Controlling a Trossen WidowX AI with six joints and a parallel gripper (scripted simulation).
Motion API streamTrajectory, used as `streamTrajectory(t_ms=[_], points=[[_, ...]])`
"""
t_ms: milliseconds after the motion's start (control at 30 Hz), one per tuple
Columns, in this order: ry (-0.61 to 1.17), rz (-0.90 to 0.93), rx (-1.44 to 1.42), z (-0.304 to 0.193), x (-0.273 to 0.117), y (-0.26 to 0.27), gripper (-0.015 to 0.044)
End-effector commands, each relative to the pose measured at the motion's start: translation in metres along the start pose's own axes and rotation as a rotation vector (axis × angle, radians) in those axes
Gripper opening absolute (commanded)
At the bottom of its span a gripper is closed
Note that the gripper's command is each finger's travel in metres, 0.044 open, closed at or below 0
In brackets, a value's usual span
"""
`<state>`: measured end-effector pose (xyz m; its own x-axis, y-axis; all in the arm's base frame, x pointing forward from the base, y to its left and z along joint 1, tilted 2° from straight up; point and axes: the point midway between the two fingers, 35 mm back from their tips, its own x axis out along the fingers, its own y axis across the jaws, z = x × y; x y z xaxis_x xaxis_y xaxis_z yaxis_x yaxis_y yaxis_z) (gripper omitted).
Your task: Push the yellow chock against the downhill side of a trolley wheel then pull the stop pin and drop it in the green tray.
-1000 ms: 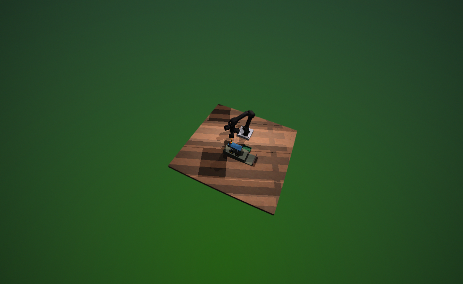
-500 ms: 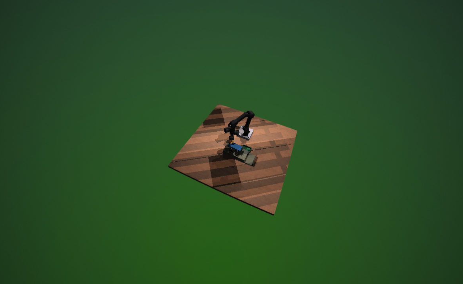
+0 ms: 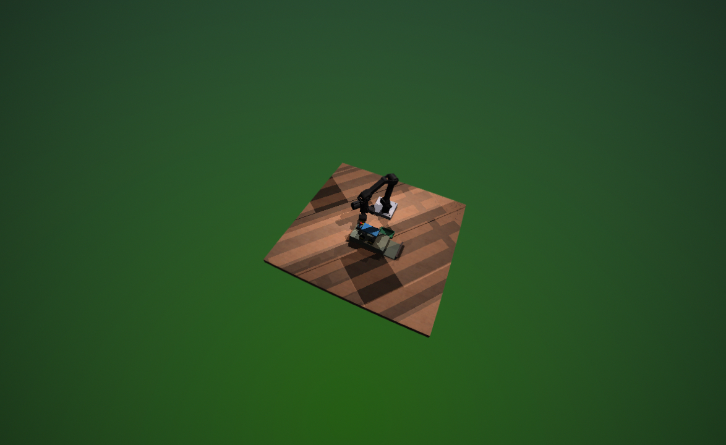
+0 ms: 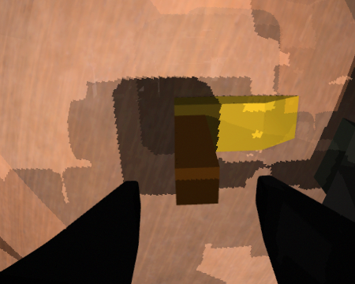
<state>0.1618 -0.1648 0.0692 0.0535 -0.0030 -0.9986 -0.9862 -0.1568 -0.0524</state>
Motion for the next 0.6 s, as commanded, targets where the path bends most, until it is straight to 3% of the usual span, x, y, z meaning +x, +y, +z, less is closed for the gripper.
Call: streamTrajectory(t_ms=[0, 567], points=[[-0.007, 0.002, 0.003, 0.001, 0.009, 0.000, 0.0190], [-0.007, 0.002, 0.003, 0.001, 0.026, 0.000, 0.0190]])
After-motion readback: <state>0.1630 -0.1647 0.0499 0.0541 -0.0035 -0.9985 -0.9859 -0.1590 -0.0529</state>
